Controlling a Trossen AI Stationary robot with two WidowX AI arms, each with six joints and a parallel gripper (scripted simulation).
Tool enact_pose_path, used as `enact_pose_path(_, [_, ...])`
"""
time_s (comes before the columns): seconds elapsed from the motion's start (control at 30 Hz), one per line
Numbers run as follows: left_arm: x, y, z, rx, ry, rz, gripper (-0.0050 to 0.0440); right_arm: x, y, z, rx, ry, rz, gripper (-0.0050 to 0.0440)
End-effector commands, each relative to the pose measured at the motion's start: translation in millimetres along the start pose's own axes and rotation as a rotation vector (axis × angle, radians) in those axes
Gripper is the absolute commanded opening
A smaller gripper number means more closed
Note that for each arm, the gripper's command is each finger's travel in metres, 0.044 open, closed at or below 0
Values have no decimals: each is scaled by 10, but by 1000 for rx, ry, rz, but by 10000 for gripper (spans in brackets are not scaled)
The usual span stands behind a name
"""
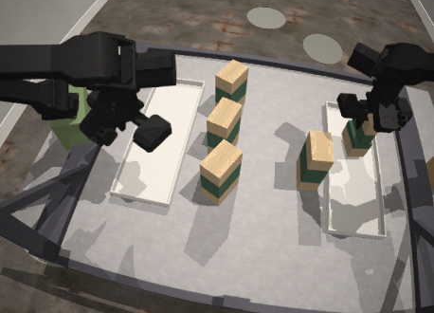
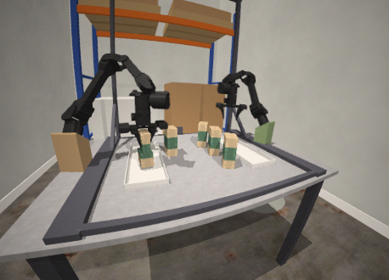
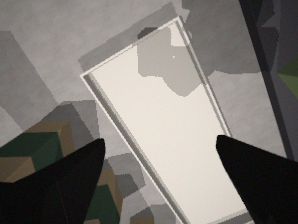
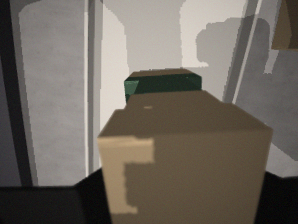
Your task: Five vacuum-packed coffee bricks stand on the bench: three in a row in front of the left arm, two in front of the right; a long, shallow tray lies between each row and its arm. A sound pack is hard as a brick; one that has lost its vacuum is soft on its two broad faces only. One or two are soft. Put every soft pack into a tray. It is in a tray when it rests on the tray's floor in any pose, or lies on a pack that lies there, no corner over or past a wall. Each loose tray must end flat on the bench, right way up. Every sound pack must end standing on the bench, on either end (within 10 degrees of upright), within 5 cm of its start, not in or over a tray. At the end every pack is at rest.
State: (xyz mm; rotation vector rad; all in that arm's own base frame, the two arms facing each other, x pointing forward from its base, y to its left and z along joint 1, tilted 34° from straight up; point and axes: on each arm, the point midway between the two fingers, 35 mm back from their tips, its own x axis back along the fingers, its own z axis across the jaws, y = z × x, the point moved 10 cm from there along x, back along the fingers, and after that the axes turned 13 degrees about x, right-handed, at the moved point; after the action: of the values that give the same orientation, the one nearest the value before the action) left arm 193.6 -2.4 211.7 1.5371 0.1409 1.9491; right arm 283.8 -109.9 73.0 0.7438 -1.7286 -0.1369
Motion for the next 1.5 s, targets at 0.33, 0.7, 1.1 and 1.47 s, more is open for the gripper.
enact_pose_path(0.33, [23, 14, 8, -10, 11, -1, 375, -48, 4, -19, 2, -11, 8, 118])
enact_pose_path(0.7, [23, 14, 8, -10, 11, -1, 375, -49, 4, -18, 2, -11, 8, 368])
enact_pose_path(1.1, [23, 14, 8, -10, 11, -1, 375, -49, 4, -18, 2, -11, 8, 368])
enact_pose_path(1.47, [23, 14, 8, -10, 11, -1, 375, -49, 4, -18, 2, -11, 8, 368])
